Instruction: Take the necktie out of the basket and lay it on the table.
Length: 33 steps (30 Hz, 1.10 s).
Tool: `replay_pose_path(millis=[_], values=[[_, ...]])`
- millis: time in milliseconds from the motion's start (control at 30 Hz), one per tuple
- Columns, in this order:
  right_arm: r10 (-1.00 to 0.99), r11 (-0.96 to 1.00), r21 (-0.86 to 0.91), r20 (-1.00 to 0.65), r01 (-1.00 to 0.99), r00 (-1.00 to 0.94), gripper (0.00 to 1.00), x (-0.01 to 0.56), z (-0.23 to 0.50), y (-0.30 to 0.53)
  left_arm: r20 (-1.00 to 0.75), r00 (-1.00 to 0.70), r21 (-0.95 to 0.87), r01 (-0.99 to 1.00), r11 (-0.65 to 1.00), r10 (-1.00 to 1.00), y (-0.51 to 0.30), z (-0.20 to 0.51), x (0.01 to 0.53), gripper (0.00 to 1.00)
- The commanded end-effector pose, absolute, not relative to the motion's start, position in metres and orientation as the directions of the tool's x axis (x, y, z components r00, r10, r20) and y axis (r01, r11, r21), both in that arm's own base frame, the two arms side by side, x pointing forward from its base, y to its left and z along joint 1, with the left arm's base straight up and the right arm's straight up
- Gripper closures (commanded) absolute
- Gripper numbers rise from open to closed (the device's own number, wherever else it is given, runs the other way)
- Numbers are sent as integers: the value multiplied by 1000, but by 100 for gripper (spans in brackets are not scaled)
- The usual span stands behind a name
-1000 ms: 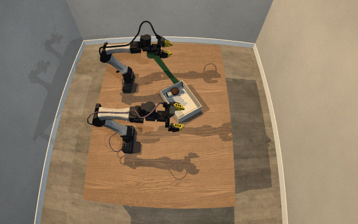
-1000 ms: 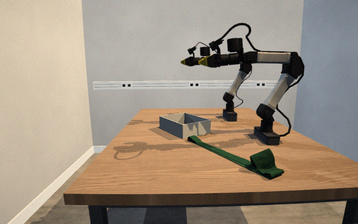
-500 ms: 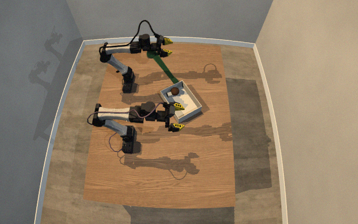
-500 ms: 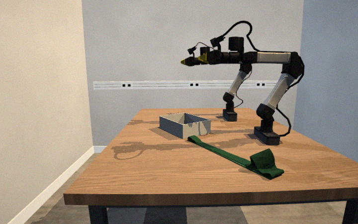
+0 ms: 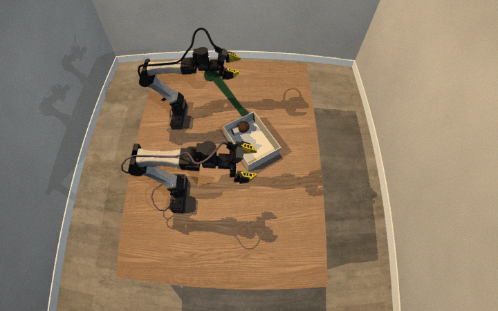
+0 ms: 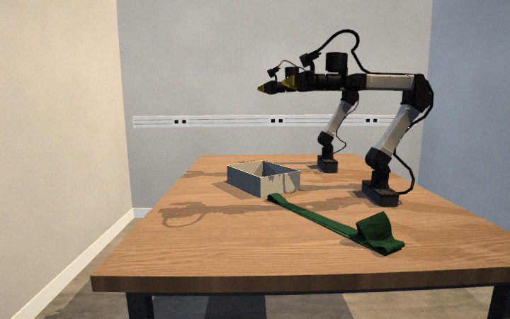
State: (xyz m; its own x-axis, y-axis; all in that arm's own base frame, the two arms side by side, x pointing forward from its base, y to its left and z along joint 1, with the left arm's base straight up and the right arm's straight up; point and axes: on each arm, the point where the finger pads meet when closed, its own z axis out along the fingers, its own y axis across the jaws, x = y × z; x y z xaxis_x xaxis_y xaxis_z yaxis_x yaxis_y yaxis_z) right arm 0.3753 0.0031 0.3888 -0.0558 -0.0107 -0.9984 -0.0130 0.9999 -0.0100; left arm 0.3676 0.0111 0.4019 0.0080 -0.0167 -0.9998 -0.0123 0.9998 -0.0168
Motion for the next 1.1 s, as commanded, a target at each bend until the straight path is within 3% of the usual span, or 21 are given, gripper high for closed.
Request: replay_pose_path(millis=[0,1067], values=[[-11,1000,-10,-999,-13,-48,0,375,391,3,-1000,26,-6,-11,1000,-6,9,405,367,0],[-11,1000,-10,-999,-13,-49,0,375,390,3,-1000,28,-5,-10,1000,-5,9,441,366,0]])
